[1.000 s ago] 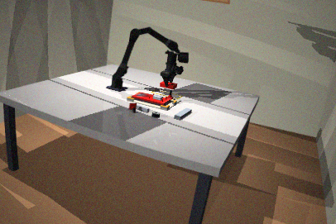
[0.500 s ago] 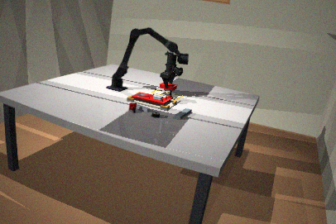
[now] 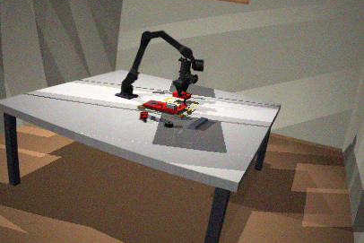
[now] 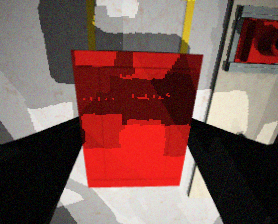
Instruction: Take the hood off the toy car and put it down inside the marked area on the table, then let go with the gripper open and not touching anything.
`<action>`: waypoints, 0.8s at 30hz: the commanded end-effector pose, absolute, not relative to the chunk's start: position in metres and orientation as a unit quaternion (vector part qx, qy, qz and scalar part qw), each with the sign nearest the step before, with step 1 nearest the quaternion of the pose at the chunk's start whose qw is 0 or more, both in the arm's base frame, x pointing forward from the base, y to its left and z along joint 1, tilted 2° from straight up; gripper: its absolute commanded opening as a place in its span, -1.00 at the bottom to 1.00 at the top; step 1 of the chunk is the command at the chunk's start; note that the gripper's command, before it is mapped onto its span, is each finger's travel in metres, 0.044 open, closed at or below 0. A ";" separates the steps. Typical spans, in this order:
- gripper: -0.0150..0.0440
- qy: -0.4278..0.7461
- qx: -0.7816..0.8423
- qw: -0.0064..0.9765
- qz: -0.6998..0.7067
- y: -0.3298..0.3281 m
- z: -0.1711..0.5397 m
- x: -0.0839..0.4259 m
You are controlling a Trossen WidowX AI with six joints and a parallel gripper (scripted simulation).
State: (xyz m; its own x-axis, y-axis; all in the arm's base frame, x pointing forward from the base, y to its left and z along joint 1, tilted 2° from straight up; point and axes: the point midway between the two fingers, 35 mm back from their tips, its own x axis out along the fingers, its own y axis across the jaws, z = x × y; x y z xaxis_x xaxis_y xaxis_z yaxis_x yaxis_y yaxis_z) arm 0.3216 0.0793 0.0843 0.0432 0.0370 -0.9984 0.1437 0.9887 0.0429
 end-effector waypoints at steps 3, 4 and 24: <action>-0.49 0.691 0.065 0.719 -0.040 0.079 0.080 0.321; -0.49 0.691 0.065 0.719 -0.040 0.079 0.079 0.321; -0.49 0.691 0.065 0.719 -0.040 0.079 0.070 0.321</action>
